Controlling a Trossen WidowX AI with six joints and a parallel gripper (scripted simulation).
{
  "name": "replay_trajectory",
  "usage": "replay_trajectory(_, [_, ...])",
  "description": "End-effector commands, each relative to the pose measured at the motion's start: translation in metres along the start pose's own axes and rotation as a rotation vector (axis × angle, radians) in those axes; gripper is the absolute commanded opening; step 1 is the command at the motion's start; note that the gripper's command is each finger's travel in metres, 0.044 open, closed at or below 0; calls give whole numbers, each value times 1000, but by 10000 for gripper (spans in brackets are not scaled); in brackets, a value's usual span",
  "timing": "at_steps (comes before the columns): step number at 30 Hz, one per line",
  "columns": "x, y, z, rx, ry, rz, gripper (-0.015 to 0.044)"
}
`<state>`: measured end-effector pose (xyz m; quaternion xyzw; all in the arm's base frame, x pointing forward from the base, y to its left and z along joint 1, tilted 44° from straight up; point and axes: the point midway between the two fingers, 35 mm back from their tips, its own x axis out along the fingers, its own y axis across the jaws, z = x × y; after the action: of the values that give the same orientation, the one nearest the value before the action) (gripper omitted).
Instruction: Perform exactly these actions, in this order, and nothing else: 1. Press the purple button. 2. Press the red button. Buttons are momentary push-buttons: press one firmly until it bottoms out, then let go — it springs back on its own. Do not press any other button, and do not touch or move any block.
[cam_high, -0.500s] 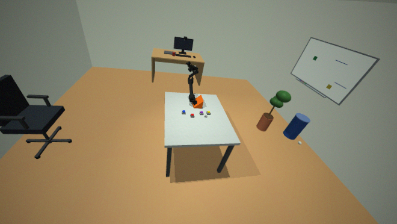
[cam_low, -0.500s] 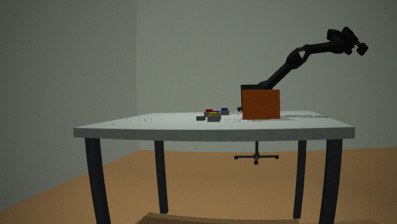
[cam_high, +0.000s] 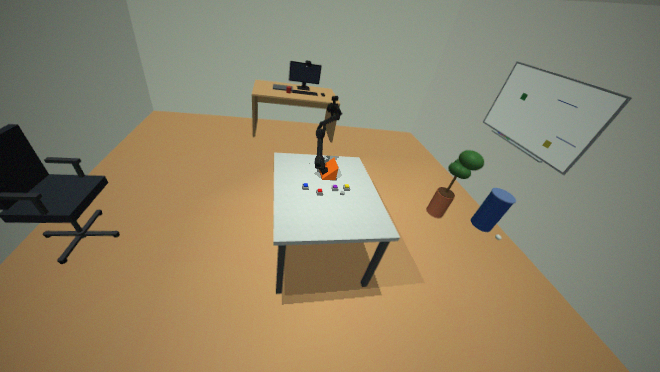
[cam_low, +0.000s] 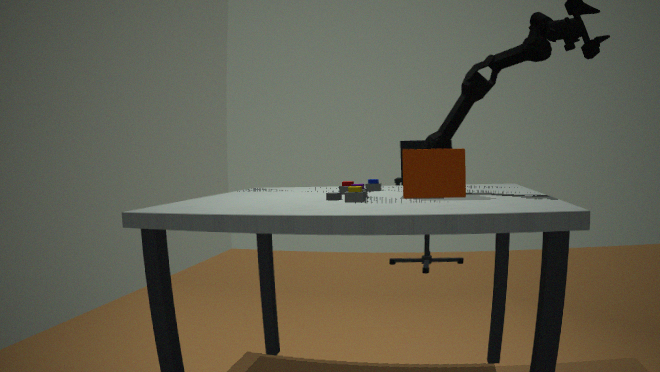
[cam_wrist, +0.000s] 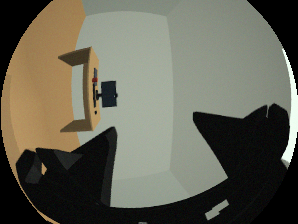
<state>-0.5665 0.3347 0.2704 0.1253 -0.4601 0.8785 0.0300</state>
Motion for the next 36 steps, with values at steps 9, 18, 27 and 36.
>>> replay_trajectory(9, [-162, -57, -155, 553, 620, -212, 400])
replay_trajectory(18, [-329, -64, -215, 944, 1047, -513, 400])
replay_trajectory(27, [-505, -37, -211, 1299, 1438, -924, 400])
replay_trajectory(36, [-660, 19, -139, 1596, 1802, -1438, 400])
